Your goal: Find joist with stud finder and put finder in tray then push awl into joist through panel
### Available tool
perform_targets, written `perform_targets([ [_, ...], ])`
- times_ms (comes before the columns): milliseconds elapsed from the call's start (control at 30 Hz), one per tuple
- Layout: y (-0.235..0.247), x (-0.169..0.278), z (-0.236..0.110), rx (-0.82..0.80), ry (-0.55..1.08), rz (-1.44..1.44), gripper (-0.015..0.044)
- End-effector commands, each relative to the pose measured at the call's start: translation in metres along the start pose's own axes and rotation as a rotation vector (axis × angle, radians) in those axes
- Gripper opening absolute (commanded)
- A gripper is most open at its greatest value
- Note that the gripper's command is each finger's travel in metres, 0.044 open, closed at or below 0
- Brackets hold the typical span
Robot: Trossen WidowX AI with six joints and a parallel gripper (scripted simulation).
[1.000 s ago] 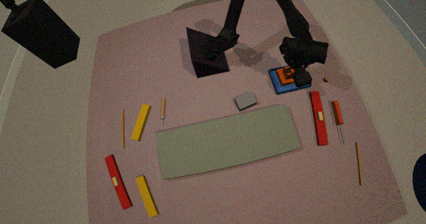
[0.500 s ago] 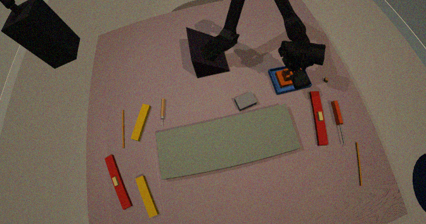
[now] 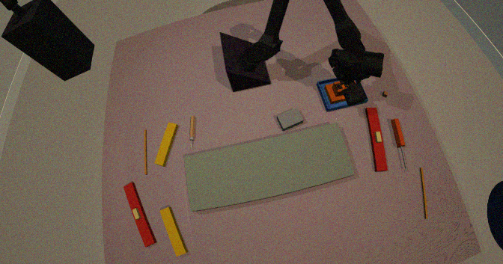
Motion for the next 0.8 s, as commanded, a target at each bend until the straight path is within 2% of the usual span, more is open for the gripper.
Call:
perform_targets([
  [0,0.0,0.0,0.0,0.0,0.0,0.0,0.0315],
  [167,-0.006,-0.008,-0.03,-0.002,0.012,-0.004,0.044],
  [333,-0.002,-0.025,-0.088,-0.001,0.007,-0.001,0.044],
  [467,-0.001,-0.026,-0.091,0.0,0.006,0.0,0.044],
  [500,-0.009,-0.018,-0.074,0.003,0.023,0.016,0.044],
  [533,-0.015,-0.014,-0.074,0.016,0.036,0.036,0.044],
  [767,-0.092,0.066,-0.086,0.179,0.2,0.322,0.044],
])
Point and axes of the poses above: the point midway between the two fingers, 35 mm back from their tips, its own z axis out along the fingers, its own y axis across the jaws, x = y × z, the point moved 7 cm from there along -z, back along the fingers, and after that the axes turned 3 degrees about -z, right-handed, at the moved point
